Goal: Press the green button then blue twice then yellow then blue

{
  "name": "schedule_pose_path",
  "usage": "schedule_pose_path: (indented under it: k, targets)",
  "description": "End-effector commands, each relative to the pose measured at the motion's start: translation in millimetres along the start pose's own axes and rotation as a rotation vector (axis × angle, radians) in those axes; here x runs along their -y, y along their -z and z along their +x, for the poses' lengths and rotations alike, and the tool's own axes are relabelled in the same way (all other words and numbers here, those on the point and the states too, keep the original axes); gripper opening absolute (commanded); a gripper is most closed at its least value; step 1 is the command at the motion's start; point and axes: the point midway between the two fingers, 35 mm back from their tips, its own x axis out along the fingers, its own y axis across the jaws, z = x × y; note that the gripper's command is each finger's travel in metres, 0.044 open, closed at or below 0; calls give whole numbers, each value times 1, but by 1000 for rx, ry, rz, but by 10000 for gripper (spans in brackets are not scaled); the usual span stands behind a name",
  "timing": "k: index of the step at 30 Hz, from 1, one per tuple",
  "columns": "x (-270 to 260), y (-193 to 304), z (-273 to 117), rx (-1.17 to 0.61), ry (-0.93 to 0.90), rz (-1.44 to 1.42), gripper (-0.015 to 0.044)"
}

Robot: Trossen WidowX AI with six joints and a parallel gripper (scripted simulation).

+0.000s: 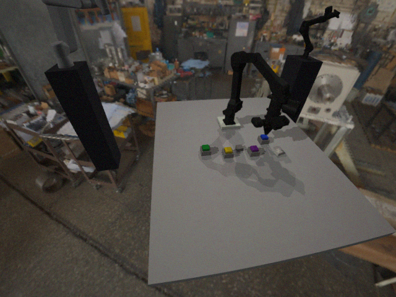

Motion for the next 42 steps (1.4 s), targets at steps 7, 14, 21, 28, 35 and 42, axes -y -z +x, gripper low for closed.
schedule_pose_path:
  k: [7, 14, 21, 28, 35, 42]
  targets:
    - [2, 2, 18, -9, 7, 4, 20]
    - [2, 2, 22, -9, 7, 4, 20]
    - [2, 2, 22, -9, 7, 4, 20]
    - [2, 2, 22, -9, 7, 4, 20]
    - [1, 2, -12, -9, 7, 4, 20]
    - [1, 1, -66, -9, 7, 4, 20]
